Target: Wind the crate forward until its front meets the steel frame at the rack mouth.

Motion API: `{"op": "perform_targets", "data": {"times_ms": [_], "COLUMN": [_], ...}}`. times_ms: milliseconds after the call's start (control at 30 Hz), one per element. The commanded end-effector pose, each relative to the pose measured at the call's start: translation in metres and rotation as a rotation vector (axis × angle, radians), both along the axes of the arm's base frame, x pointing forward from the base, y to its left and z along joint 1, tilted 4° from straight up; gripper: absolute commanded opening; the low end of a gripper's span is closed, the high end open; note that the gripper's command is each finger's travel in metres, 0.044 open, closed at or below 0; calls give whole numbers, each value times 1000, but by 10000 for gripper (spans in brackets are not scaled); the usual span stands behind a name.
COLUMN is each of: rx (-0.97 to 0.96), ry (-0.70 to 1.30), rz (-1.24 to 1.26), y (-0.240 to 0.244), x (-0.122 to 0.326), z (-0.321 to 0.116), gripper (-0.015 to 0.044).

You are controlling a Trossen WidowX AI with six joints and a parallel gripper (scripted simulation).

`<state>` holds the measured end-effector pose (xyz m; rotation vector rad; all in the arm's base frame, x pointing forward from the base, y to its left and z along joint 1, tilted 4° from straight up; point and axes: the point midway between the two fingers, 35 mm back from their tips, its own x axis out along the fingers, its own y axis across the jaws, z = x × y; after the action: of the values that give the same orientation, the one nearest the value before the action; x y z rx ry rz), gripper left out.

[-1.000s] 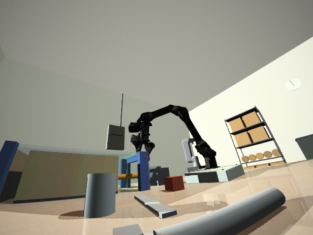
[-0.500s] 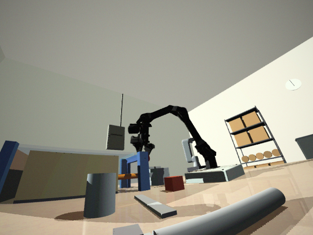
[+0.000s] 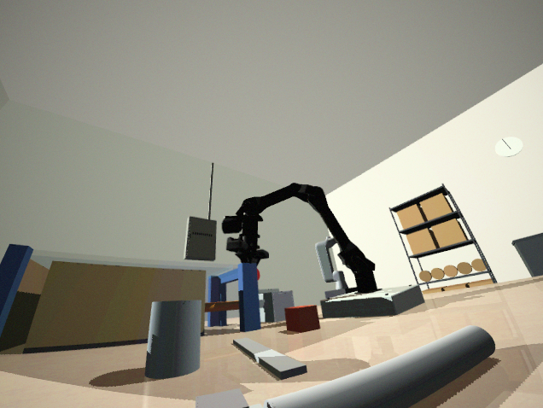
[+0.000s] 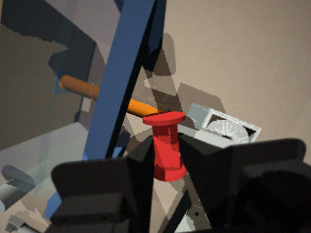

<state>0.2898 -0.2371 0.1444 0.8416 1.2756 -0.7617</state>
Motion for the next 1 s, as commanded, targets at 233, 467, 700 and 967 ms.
{"op": "perform_targets", "data": {"times_ms": [233, 467, 700, 967], "rx": [41, 45, 46, 47], "ry": [60, 65, 65, 65], "rz": [1, 1, 1, 1], "y": [3, 5, 9, 16], "x": [0, 1, 1, -1], "z": [-30, -32, -32, -33], "gripper": [0, 0, 0, 0]}}
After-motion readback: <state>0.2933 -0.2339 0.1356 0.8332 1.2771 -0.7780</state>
